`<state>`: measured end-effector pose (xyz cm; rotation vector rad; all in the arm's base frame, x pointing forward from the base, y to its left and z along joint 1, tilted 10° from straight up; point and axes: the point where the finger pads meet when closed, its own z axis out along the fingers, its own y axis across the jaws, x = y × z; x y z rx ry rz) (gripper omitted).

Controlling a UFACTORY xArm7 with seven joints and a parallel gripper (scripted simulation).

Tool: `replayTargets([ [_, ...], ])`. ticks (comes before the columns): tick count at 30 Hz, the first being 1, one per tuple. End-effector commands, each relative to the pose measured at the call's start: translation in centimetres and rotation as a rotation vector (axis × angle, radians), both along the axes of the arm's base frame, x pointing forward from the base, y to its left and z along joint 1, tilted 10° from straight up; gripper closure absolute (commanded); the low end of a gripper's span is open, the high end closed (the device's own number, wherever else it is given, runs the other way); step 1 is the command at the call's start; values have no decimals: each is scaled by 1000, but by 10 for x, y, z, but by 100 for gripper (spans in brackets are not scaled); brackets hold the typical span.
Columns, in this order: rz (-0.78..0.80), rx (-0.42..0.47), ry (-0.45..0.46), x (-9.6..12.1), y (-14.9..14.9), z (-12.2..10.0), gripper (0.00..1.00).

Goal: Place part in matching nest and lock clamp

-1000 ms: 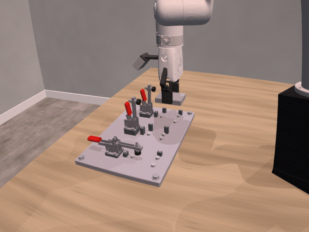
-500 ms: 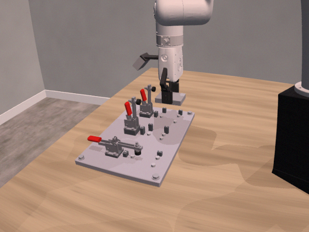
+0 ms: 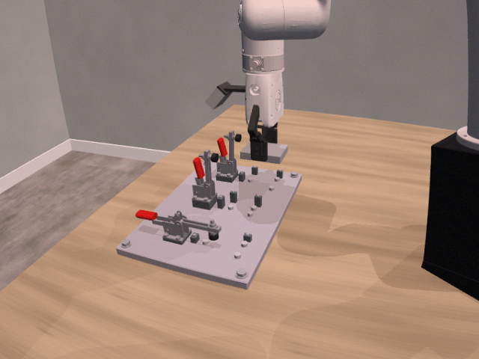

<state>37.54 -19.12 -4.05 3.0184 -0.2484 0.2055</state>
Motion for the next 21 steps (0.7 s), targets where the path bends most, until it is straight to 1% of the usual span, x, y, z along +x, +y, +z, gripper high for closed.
replayTargets([
  [1, 0, -1, -3, 1, -1, 0, 100],
  [14, 0, -1, -3, 3, -2, -9, 100],
  [21, 0, -1, -3, 5, -3, -19, 100],
])
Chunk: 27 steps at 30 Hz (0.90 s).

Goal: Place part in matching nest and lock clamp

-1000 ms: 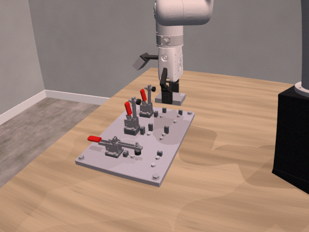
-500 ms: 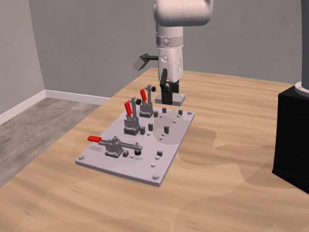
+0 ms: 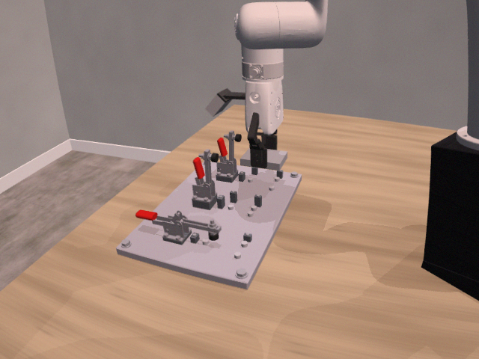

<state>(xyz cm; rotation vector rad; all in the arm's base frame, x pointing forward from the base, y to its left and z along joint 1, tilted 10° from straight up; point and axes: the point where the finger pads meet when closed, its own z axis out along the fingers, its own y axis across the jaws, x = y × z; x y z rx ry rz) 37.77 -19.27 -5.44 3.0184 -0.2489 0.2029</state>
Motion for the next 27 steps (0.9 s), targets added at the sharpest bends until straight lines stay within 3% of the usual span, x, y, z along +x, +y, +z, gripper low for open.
replayTargets([
  [1, 0, -1, -5, 2, -1, -7, 100],
  [27, 0, -1, -5, 7, -5, -36, 100],
])
